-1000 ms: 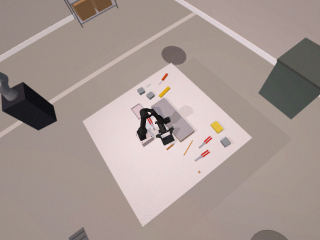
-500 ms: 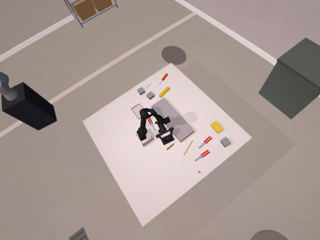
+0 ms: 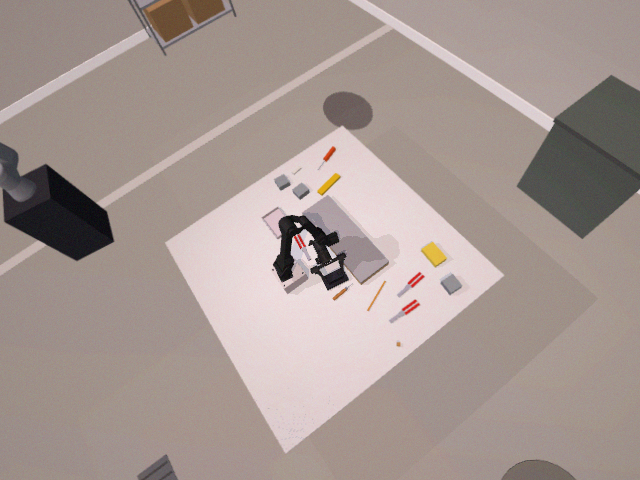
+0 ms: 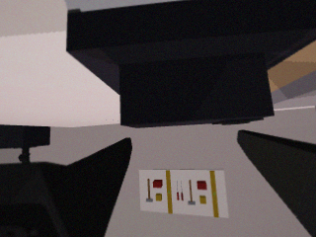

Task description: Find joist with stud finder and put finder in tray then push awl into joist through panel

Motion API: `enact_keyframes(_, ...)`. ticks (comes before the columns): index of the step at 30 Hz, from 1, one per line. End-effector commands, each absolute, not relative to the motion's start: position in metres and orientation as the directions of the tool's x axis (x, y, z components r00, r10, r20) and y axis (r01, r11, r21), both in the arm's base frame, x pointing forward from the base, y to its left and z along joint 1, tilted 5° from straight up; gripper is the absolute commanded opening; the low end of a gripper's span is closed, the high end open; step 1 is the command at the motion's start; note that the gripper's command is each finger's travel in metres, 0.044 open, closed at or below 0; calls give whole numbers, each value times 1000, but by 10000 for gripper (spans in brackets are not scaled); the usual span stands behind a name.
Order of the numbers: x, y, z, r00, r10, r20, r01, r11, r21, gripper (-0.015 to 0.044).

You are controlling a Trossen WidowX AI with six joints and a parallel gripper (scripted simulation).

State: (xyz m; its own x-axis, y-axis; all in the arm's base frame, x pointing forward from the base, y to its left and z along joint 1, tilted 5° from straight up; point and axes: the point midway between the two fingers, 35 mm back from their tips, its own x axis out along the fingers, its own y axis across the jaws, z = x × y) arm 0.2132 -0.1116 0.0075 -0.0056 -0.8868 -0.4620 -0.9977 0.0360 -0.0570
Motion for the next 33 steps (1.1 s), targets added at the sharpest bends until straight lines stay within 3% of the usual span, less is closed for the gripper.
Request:
enact_keyframes(1, 215, -107, 9, -3, -884, -467, -997, 37, -63, 440)
enact_keyframes(11, 215, -99, 16, -3, -885, -466, -997, 37, -63, 440)
enact_keyframes(20, 209, -107, 84, -5, -887, -462, -998, 36, -58, 440)
enact_keyframes(25, 210, -107, 77, -6, -880, -474, -995, 51, -80, 440)
enact_keyframes(30, 191, -116, 43, -137, -656, -743, -868, 440, -229, 440)
enact_keyframes(33, 187, -116, 27, -126, -456, -881, -682, 685, -257, 440)
